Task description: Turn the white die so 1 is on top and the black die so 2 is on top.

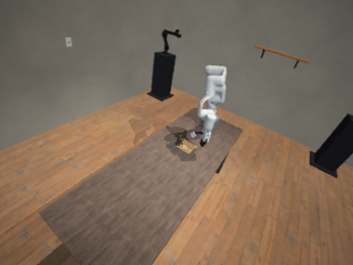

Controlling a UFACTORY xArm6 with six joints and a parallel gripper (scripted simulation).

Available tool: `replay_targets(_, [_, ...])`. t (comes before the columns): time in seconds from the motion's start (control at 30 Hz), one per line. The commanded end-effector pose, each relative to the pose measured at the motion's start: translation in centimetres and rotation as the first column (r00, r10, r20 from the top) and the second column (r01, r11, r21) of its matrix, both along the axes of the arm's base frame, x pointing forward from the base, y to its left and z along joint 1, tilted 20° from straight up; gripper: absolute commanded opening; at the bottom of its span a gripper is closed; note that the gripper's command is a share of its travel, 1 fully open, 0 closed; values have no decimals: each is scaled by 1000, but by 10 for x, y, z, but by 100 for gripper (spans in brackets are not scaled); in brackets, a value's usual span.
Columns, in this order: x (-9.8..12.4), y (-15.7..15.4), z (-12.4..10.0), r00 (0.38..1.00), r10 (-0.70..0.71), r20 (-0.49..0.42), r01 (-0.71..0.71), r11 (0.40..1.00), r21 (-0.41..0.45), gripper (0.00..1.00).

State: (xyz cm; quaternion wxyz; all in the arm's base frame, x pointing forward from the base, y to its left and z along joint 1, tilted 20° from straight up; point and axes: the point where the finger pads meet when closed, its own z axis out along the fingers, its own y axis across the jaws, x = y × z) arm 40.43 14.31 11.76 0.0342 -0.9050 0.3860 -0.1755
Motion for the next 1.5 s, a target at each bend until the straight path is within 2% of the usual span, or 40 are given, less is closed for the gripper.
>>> replay_targets(0.0, [0, 0, 3, 1000, 0, -2, 0, 1000, 0, 11])
replay_targets(0.1, [0, -2, 4, 1000, -8, -2, 8, 1000, 3, 11])
replay_targets(0.17, [-1, -29, 6, 989, -145, 0, 145, 988, 55, 11])
replay_targets(0.3, [-2, -37, 6, 983, -186, -1, 185, 980, 70, 11])
replay_targets(0.33, [-3, -54, 7, 962, -273, -3, 272, 957, 103, 11])
replay_targets(0.5, [-8, -81, 9, 913, -408, -10, 405, 901, 156, 11])
replay_targets(0.77, [-20, -129, 11, 774, -632, -35, 619, 745, 247, 11])
replay_targets(1.47, [-18, -131, 6, 766, -642, -37, 629, 736, 251, 11])
